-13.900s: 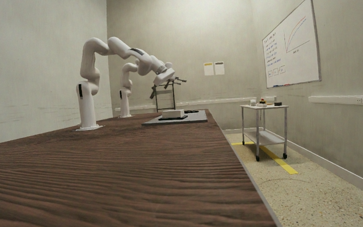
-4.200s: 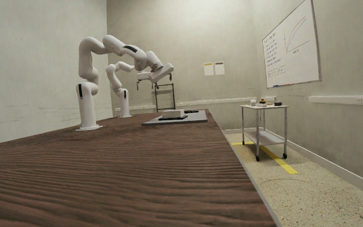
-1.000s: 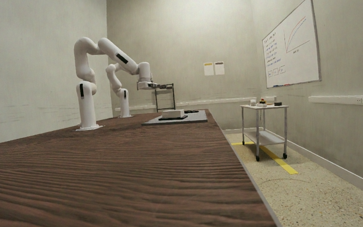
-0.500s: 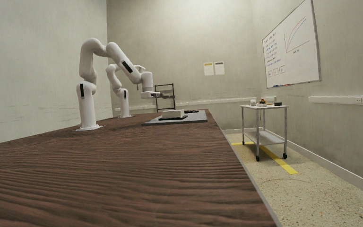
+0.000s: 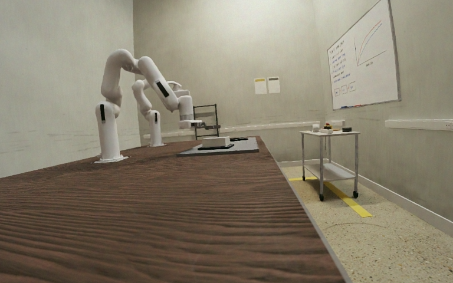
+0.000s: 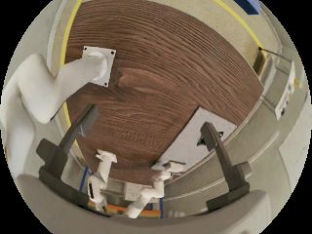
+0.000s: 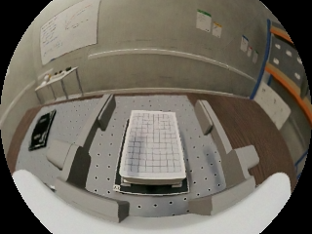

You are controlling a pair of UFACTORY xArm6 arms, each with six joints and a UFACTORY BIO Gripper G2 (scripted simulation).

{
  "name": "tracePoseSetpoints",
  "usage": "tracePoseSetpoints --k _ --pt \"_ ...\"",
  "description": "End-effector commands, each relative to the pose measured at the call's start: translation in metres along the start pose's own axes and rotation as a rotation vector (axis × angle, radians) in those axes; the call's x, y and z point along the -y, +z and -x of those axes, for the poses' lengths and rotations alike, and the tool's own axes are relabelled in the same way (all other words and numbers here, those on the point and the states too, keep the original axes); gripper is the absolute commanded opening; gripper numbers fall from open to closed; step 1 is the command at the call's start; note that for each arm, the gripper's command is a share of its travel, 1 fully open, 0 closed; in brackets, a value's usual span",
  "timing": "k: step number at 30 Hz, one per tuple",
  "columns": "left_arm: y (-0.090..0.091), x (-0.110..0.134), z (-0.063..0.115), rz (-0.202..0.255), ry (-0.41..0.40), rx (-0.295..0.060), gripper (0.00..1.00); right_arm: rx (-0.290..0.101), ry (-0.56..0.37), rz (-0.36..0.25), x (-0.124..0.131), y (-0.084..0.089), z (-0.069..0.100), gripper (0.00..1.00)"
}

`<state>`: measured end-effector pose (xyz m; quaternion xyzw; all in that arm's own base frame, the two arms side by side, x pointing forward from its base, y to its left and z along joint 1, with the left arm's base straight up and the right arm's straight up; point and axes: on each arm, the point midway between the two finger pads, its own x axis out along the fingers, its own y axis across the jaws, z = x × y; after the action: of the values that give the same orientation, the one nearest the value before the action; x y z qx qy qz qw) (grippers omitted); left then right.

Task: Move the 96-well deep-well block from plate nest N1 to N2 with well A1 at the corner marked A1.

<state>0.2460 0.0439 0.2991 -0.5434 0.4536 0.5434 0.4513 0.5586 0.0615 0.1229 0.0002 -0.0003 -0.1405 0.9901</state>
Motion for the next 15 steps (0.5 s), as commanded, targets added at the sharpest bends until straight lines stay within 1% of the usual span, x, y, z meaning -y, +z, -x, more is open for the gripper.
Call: tracePoseSetpoints --k 1,8,15 --pt "0.0 0.0 0.001 0.0 -0.003 0.001 1.0 0.003 0.0 -0.002 -0.001 0.001 -0.001 0.37" --pt "0.0 0.0 0.001 0.0 -0.003 0.001 1.0 0.003 0.0 -0.002 -0.001 -0.002 -0.001 0.37" --pt "0.0 0.0 0.001 0.0 -0.003 0.001 1.0 0.003 0.0 -0.002 -0.001 -0.014 -0.001 0.37"
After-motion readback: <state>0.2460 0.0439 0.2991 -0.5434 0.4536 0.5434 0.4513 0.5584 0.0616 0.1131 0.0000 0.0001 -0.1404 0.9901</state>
